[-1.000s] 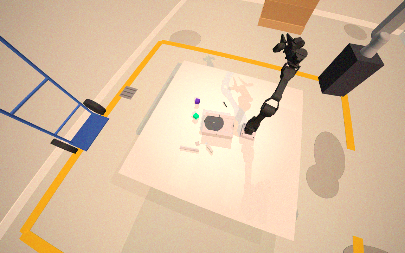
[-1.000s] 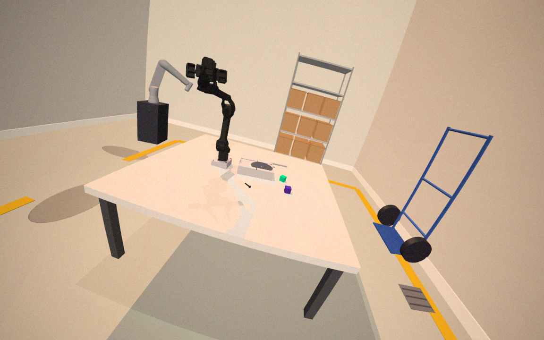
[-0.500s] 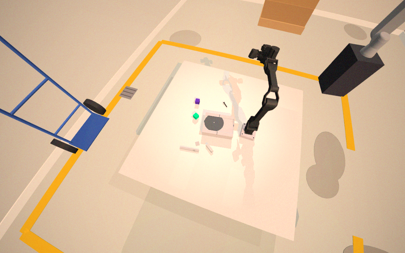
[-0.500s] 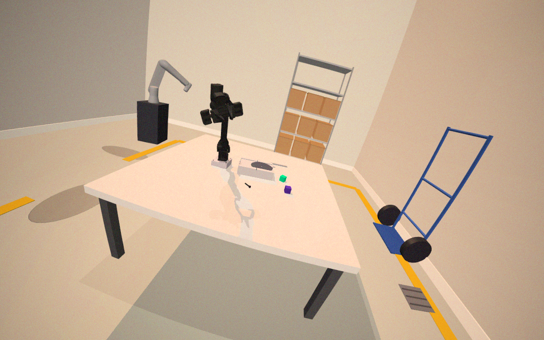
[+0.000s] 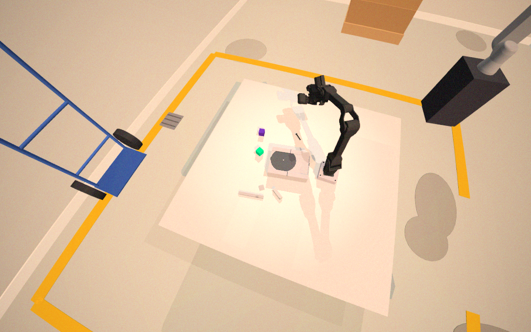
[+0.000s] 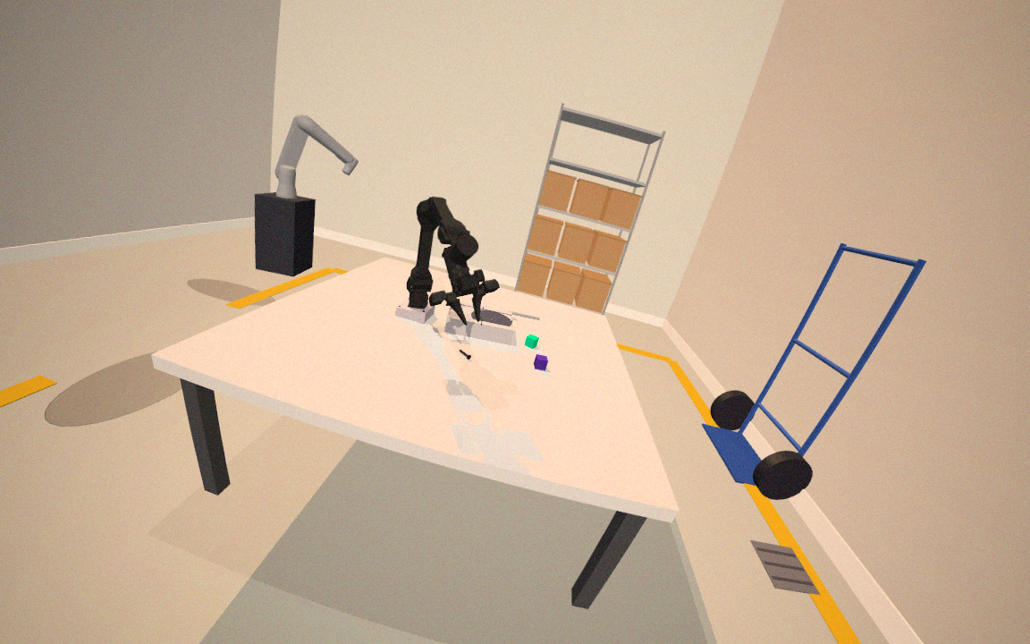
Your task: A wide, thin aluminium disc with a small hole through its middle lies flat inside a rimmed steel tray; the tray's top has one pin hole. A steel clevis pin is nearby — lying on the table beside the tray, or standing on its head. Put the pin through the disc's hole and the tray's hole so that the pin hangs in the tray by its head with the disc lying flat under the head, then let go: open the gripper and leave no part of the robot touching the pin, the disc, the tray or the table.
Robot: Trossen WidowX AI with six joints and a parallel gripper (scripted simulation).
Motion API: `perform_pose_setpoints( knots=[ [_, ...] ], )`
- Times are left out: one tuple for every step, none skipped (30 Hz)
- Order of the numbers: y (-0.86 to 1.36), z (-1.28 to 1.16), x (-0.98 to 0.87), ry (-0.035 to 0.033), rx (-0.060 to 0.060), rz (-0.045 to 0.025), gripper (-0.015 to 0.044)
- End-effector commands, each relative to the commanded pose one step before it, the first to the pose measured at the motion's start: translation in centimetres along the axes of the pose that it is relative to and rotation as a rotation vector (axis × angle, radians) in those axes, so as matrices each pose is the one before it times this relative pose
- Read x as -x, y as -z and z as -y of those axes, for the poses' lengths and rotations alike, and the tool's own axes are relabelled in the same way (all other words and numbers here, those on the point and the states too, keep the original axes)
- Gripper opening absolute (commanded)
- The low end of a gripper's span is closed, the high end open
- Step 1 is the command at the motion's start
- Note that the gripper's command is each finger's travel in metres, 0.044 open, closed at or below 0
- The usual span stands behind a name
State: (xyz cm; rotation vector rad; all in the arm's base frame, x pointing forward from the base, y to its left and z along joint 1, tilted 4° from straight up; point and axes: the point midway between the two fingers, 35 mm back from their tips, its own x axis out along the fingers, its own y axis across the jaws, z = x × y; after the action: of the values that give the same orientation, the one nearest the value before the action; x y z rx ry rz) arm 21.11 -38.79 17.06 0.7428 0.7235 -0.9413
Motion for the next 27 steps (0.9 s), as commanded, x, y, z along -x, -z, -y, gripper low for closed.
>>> perform_pose_setpoints(
  knots=[
    [4.793,-1.625,-2.214,0.05132,0.0727,-0.18417,0.016],
    [1.288,-0.563,-0.7,0.01643,0.0239,-0.05386,0.016],
    [1.257,-0.564,-0.681,0.01745,0.0256,-0.05345,0.016],
    [1.225,-0.564,-0.662,0.01849,0.0271,-0.05299,0.016],
    [1.192,-0.563,-0.641,0.01956,0.0286,-0.05251,0.016],
    [1.382,-0.661,-0.728,0.02469,0.0359,-0.06182,0.016],
    [1.444,-0.705,-0.748,0.02847,0.0408,-0.066,0.016],
    [1.153,-0.584,-0.598,0.0251,0.0355,-0.05418,0.016],
    [0.667,-0.353,-0.35,0.01568,0.0219,-0.03219,0.016],
    [0.217,-0.119,-0.116,0.00533,0.0074,-0.01068,0.016],
    [0.0,0.0,0.0,0.0,0.0,0.0,0.016],
    [0.0,0.0,0.0,0.0,0.0,0.0,0.016],
    [0.0,0.0,0.0,0.0,0.0,0.0,0.016],
    [0.0,0.0,0.0,0.0,0.0,0.0,0.016],
    [-0.006,-0.019,-0.014,-0.00002,0.0,0.0,0.016],
    [-0.01,-0.03,-0.035,-0.00002,0.0,0.00001,0.016],
    [-0.012,-0.036,-0.059,-0.00003,0.0,0.00001,0.016],
    [-0.013,-0.038,-0.085,-0.00003,0.0,0.00001,0.016],
    [-0.012,-0.032,-0.096,-0.00002,0.0,0.00001,0.016],
    [-0.011,-0.028,-0.109,-0.00002,0.0,0.00001,0.016],
    [-0.01,-0.024,-0.126,-0.00001,0.0,0.0,0.016],
    [-0.009,-0.021,-0.142,-0.00001,0.0,0.0,0.016],
    [-0.007,-0.016,-0.153,-0.00001,0.0,0.0,0.016],
    [-0.006,-0.011,-0.158,0.0,0.0,0.0,0.016],
    [-0.004,-0.007,-0.16,0.0,0.0,0.0,0.016],
    [-0.003,-0.003,-0.161,0.00001,0.0,0.0,0.016],
    [-0.002,0.0,-0.162,0.00001,0.0,0.0,0.016]
  ],
)
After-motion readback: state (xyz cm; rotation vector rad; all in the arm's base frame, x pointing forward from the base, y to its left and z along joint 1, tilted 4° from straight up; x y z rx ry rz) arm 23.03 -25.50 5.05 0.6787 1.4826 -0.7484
